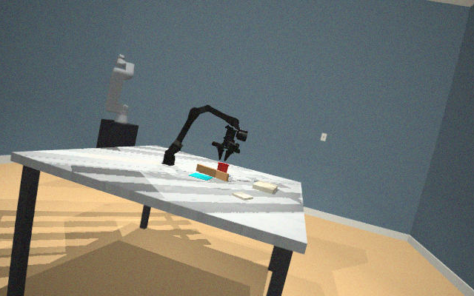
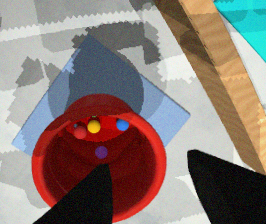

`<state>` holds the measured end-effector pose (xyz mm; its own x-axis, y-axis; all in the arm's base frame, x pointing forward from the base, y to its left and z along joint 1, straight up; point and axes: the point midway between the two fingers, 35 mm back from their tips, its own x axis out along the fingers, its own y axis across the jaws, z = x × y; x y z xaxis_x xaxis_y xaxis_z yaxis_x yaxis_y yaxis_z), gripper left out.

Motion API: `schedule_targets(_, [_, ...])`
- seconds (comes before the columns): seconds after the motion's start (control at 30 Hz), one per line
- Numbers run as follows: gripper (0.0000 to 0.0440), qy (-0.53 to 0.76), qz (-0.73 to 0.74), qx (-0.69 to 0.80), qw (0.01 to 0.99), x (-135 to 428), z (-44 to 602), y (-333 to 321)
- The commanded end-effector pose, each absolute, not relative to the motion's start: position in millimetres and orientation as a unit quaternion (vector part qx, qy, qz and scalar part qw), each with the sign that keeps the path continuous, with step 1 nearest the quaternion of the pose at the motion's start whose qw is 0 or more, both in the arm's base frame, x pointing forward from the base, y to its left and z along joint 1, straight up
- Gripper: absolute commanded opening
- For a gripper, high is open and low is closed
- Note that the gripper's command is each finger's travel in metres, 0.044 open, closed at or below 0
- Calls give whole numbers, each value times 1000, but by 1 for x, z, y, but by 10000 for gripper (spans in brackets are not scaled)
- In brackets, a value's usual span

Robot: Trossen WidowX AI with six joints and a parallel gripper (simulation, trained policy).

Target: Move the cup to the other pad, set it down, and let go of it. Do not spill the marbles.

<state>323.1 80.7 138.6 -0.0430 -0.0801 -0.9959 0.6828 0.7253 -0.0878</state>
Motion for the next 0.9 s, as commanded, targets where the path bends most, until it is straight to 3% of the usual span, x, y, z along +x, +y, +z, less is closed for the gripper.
schedule_targets(0.0, [178,666,-302,220,646,322,125,80])
schedule_targets(0.53, [184,692,-293,183,634,314,66,78])
schedule_targets(0.8, [12,699,-272,162,641,312,52,75])
schedule_targets(0.87, [3,698,-271,160,644,312,54,74])
